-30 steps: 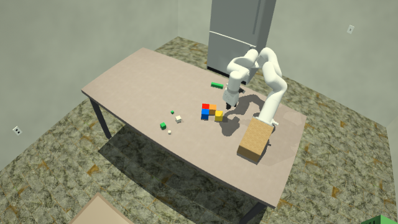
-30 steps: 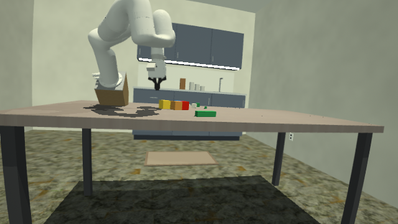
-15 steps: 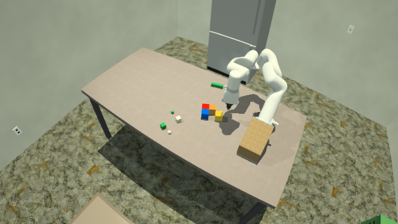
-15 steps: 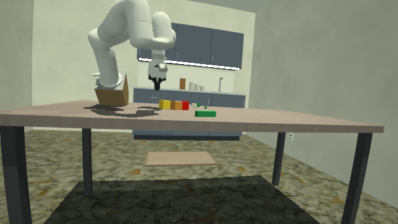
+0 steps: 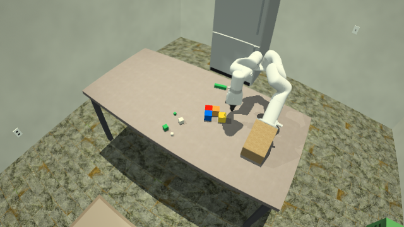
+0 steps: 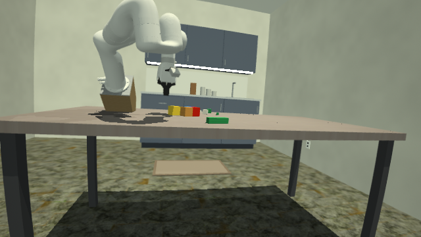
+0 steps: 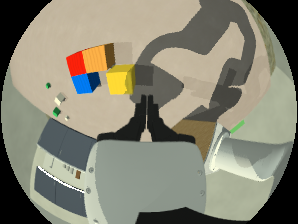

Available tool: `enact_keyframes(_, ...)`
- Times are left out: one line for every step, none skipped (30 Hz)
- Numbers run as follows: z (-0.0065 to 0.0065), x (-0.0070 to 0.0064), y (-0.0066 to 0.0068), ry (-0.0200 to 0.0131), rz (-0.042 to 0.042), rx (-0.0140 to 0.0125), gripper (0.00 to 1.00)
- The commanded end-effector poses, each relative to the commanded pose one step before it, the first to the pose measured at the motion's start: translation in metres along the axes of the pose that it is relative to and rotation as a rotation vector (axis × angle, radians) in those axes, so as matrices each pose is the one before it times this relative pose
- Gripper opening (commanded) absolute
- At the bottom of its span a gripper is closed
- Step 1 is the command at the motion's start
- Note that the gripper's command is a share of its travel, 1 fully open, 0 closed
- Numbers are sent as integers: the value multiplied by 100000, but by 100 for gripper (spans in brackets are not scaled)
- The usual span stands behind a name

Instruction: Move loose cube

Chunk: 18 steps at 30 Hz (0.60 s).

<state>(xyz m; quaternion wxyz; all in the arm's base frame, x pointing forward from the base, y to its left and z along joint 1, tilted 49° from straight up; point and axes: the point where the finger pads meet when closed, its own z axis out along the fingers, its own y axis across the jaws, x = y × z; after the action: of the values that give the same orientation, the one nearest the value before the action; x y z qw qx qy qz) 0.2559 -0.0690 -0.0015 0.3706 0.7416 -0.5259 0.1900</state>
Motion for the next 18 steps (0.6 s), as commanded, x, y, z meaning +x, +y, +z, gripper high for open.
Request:
enact_keyframes(-113, 1, -83, -19, -90, 331, 0)
enact_keyframes(3, 0, 0, 0, 0, 0, 0)
enact_keyframes(8, 0, 0, 0, 0, 0, 0)
enact_keyframes(16, 0, 0, -1, 0, 0, 0)
enact_keyframes(25, 0, 0, -1, -1, 0, 0)
enact_keyframes(36, 0, 0, -2, -1, 0, 0)
enact_keyframes(49, 1, 0, -3, -2, 0, 0)
enact_keyframes(63, 1, 0, -3, -2, 0, 0)
enact_keyframes(78, 1, 0, -4, -3, 1, 0)
enact_keyframes(93, 1, 0, -5, -4, 1, 0)
enact_keyframes(109, 1, 1, -6, -5, 1, 0)
enact_keyframes(125, 2, -1, 1, 1, 0, 0)
enact_keyframes(141, 1, 0, 0, 0, 0, 0)
enact_keyframes(0, 0, 0, 0, 0, 0, 0)
enact_keyframes(0, 0, 0, 0, 0, 0, 0)
enact_keyframes(158, 1, 1, 0, -1, 0, 0)
enact_keyframes(174, 2, 0, 0, 1, 0, 0)
enact_keyframes(189, 2, 0, 0, 0, 0, 0)
